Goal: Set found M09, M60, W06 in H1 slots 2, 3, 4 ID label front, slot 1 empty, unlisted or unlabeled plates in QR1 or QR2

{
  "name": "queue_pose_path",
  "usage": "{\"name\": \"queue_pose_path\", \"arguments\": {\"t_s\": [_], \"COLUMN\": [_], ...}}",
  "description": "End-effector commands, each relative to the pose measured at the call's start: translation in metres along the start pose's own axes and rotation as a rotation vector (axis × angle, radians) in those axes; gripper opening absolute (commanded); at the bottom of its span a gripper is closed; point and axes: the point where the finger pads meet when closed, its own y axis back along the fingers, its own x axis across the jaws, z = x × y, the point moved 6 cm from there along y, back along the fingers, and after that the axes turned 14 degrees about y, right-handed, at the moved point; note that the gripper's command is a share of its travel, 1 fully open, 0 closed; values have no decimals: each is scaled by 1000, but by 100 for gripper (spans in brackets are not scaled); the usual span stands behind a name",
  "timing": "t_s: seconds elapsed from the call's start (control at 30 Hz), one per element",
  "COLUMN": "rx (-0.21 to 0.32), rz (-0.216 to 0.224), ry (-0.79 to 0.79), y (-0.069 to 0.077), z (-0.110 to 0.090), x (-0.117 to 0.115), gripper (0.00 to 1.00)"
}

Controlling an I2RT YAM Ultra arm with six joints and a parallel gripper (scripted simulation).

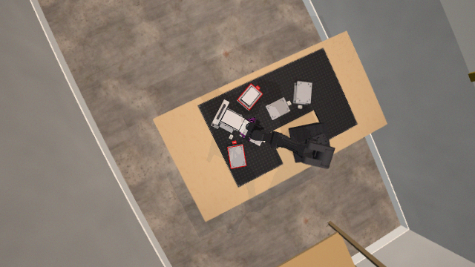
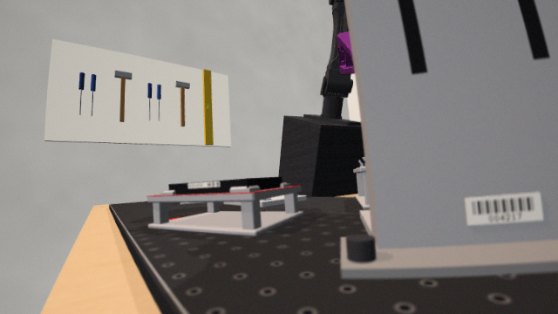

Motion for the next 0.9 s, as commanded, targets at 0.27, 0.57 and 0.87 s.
{"name": "queue_pose_path", "arguments": {"t_s": [0.27, 0.57, 0.87], "rx": [-12, -12, -12], "rz": [0, 0, 0], "ry": [-1, -1, -1], "y": [1, 9, 20], "z": [4, 7, -3], "x": [0, -1, 1], "gripper": [100, 100, 100]}}
